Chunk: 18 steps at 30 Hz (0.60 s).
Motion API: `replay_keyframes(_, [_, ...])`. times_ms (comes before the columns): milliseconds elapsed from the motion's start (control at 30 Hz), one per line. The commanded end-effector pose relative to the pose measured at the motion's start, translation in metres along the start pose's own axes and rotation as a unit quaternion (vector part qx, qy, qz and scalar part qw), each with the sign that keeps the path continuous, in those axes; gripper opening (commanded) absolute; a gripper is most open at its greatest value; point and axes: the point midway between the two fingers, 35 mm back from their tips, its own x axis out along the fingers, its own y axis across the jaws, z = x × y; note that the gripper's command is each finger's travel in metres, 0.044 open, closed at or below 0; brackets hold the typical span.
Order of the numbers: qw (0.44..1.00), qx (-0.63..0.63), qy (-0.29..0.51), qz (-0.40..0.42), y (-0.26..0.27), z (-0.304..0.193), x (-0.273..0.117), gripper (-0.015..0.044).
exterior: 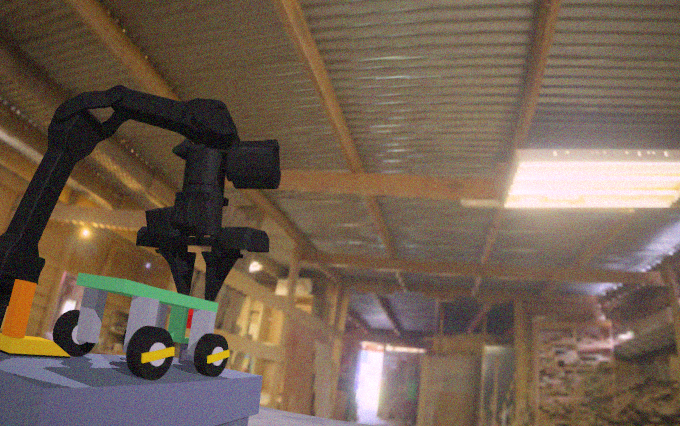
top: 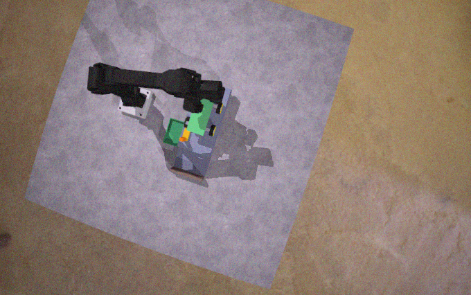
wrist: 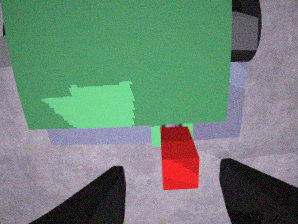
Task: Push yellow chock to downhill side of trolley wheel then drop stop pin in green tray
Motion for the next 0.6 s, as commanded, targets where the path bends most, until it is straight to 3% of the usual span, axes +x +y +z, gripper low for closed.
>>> replay_keyframes(0, [1.0,0.004,0.0,-0.007,-0.001,0.0,0.01,0.019])
replay_keyframes(567, [1.0,0.004,0.0,-0.007,-0.001,0.0,0.029,0.019])
